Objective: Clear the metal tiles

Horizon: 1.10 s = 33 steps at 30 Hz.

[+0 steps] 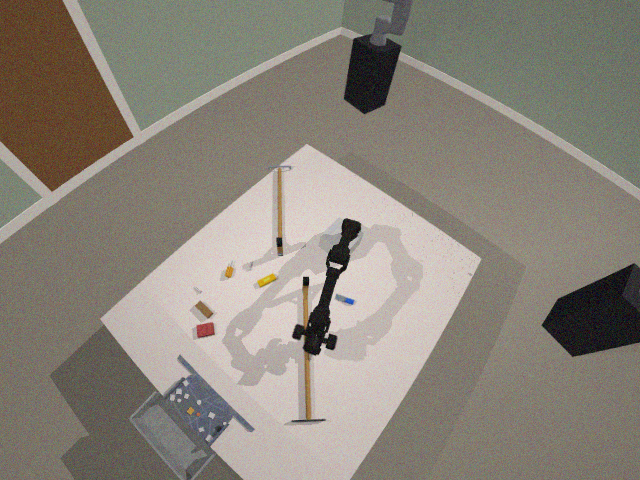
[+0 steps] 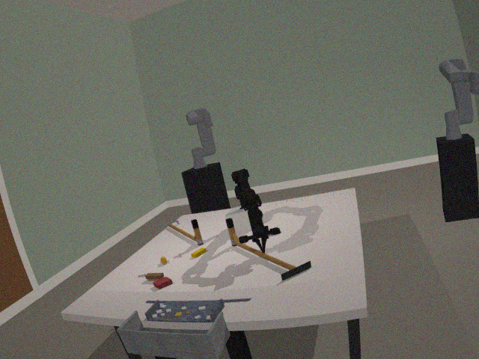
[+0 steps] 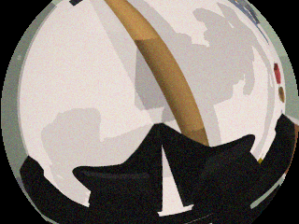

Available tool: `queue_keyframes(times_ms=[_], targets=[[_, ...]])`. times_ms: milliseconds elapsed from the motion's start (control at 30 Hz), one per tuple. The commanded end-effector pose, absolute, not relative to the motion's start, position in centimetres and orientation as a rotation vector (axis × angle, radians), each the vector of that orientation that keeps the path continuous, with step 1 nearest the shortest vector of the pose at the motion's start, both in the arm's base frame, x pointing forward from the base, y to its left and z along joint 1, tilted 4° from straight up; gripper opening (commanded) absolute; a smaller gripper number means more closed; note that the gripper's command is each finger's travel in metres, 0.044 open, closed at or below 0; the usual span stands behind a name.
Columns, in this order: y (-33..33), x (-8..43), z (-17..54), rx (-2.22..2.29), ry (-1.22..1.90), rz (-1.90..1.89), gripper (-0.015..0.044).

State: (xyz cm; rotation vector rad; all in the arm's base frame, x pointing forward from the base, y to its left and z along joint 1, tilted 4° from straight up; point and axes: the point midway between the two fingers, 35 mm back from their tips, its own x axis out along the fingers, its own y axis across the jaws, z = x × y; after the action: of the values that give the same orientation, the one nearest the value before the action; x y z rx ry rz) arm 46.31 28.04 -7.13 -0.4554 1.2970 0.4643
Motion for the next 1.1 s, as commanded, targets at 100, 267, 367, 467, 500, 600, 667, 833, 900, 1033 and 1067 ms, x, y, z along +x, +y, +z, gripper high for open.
queue_keyframes(times_ms=[100,267,367,467,500,600,667,833,900,1033,1067], targets=[[27.6,47.1,-7.0,-0.454,1.292,0.469,0.0],[27.3,47.5,-7.0,-0.454,1.291,0.469,0.0],[27.1,47.7,-7.0,-0.454,1.29,0.469,0.0],[26.9,48.0,-6.9,-0.453,1.289,0.469,0.0],[26.9,48.1,-6.9,-0.453,1.288,0.468,0.0],[26.7,48.3,-6.9,-0.453,1.287,0.468,0.0],[26.6,48.4,-6.9,-0.453,1.287,0.468,0.0],[26.3,48.8,-6.9,-0.453,1.285,0.468,0.0],[26.1,49.0,-6.9,-0.453,1.284,0.467,0.0],[25.9,49.3,-6.8,-0.453,1.283,0.467,0.0],[25.8,49.4,-6.8,-0.453,1.283,0.467,0.0]])
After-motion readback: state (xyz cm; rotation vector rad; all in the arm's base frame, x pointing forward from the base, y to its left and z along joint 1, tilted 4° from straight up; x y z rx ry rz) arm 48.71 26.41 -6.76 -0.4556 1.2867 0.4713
